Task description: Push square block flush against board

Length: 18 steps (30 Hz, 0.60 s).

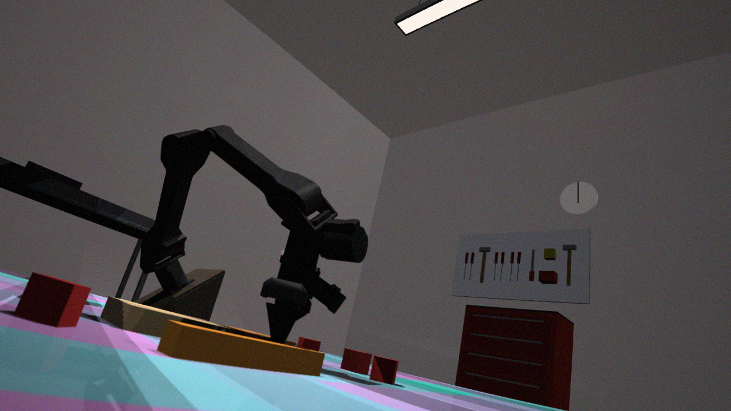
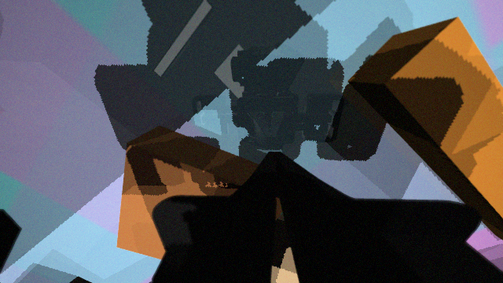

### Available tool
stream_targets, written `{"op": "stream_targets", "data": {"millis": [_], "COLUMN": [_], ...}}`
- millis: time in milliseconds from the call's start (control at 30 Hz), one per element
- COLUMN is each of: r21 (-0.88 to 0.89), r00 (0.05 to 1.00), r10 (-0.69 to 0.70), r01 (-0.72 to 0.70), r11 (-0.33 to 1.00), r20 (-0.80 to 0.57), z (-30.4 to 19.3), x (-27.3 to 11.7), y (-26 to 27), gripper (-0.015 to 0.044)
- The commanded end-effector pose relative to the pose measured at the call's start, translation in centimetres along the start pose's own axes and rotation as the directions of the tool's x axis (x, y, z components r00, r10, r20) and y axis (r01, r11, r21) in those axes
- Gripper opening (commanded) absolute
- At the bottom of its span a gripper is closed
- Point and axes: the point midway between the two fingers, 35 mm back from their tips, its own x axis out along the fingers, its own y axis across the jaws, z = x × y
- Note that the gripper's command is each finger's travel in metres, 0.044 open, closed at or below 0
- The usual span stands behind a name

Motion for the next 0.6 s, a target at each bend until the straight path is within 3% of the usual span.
{"op": "stream_targets", "data": {"millis": [0,567], "r21": [-0.012,-0.013], "r00": [1.0,1.0], "r10": [0.004,0.004], "r01": [-0.004,-0.004], "r11": [1.0,1.0], "r20": [-0.013,-0.014], "z": [-0.6,-1.6], "x": [0.4,0.4], "y": [0.3,0.6], "gripper": [0.0,0.0]}}
